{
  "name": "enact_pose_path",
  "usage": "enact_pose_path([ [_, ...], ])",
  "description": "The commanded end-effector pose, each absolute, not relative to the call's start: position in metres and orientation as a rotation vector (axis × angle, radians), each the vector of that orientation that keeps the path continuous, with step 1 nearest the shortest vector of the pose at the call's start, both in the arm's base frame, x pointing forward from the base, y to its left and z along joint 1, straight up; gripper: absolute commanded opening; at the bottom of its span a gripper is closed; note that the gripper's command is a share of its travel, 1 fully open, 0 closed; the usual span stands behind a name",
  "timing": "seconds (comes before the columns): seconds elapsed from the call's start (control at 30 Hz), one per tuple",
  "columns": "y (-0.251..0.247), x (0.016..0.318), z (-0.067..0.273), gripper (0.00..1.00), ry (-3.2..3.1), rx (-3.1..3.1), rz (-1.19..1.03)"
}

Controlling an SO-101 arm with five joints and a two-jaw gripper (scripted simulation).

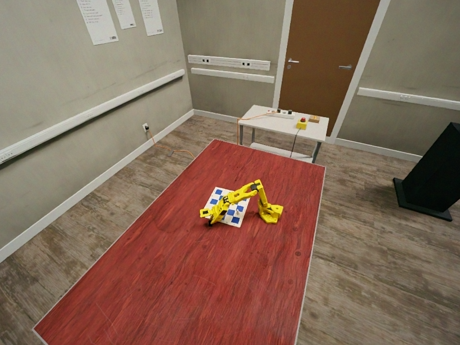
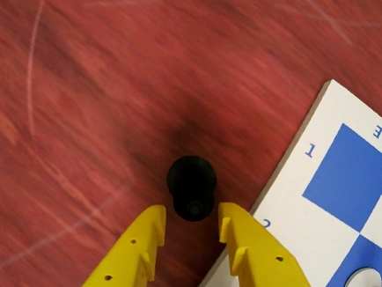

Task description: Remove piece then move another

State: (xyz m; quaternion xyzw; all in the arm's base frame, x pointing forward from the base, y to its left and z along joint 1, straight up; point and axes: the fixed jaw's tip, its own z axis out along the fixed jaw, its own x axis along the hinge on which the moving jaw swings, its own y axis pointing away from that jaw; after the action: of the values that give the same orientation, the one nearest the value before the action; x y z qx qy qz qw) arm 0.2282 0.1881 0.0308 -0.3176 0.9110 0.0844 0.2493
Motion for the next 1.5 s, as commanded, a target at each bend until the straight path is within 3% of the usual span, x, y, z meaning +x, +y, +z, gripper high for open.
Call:
enact_pose_path([
  [0.0,0.191,0.228,0.048,0.1,2.461,-0.858,0.245],
  [0.53,0.191,0.228,0.076,0.1,2.461,-0.858,0.245],
  [1.0,0.189,0.228,0.081,0.1,2.463,-0.851,0.243],
  [1.23,0.116,0.234,0.091,0.11,2.539,-0.55,0.159],
  [1.3,0.116,0.234,0.091,0.11,2.539,-0.55,0.159],
  [1.47,0.059,0.222,0.092,0.12,2.58,-0.284,0.085],
])
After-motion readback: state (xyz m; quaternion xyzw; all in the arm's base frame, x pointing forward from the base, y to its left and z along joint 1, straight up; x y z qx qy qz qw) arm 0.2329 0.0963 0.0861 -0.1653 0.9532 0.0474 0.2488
